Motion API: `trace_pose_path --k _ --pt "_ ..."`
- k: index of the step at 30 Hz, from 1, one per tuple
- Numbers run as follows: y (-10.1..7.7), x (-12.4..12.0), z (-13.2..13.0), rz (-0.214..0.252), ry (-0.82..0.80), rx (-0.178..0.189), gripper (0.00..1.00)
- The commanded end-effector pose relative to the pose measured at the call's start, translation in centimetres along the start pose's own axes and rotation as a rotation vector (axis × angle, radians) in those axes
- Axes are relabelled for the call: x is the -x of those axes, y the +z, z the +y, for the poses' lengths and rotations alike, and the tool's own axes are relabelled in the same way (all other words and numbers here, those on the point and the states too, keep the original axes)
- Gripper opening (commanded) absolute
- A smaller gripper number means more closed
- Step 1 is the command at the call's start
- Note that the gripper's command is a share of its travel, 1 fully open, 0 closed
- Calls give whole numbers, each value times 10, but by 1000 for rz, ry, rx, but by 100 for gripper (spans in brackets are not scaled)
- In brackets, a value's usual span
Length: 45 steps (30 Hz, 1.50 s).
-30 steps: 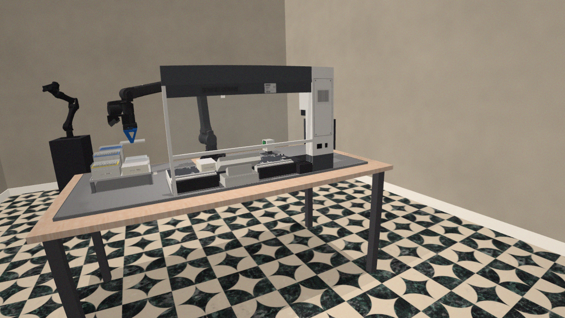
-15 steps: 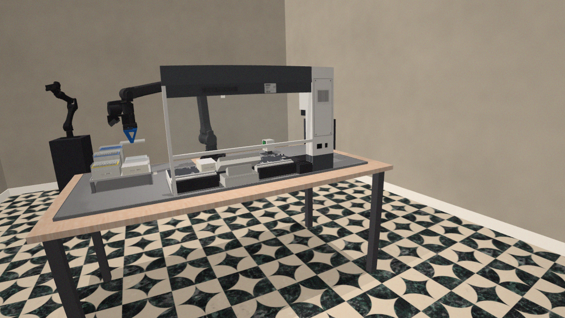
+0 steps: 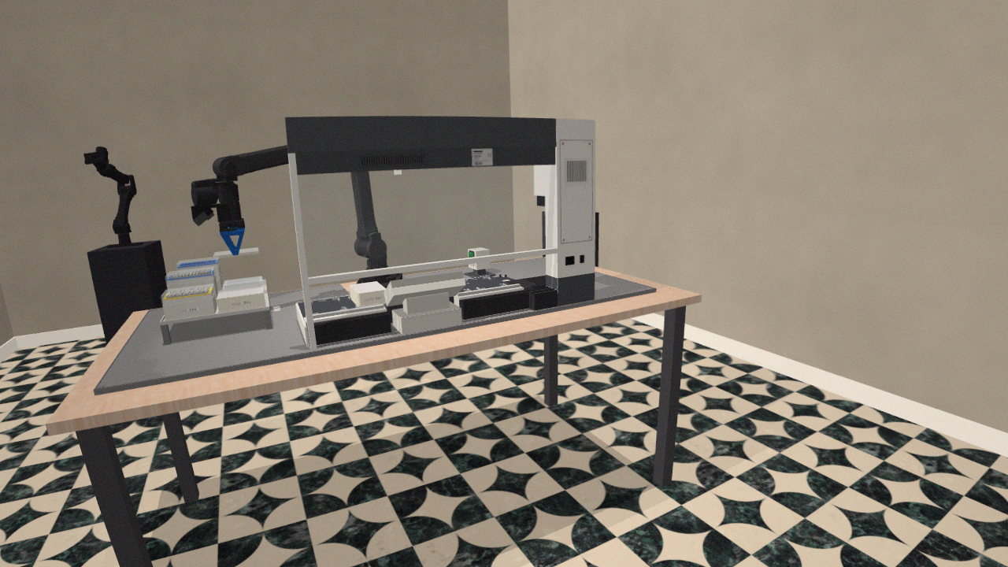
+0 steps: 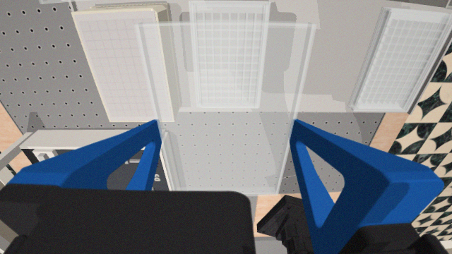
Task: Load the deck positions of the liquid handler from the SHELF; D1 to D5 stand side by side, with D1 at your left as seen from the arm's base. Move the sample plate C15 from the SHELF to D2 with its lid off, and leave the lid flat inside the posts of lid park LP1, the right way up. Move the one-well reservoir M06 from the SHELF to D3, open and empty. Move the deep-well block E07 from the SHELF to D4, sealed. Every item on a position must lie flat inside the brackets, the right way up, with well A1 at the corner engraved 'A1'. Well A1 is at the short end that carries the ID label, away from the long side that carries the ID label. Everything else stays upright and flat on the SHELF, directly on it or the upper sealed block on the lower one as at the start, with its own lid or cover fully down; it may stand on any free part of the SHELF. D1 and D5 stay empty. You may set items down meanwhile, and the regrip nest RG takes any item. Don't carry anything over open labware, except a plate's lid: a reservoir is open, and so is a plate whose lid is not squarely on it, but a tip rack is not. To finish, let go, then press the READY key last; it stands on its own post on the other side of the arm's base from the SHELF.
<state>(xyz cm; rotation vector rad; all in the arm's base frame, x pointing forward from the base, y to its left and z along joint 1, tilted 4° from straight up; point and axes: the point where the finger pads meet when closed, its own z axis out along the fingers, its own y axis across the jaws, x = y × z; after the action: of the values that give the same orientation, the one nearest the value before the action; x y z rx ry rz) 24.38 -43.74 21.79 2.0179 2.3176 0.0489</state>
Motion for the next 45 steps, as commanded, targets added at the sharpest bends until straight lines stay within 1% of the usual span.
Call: trace_pose_path --k 1,34,35,36,38,40,45 --pt "-17 6 -6 -33 6 13 0" --pt "-17 6 -6 -33 6 13 0" --pt "-19 -2 -2 -47 9 19 0" --pt "-18 -9 4 -49 1 21 0" --pt "-18 -20 4 -45 0 20 0" --pt "-18 -20 4 -45 0 20 0" --pt "-16 -44 4 -47 0 20 0"
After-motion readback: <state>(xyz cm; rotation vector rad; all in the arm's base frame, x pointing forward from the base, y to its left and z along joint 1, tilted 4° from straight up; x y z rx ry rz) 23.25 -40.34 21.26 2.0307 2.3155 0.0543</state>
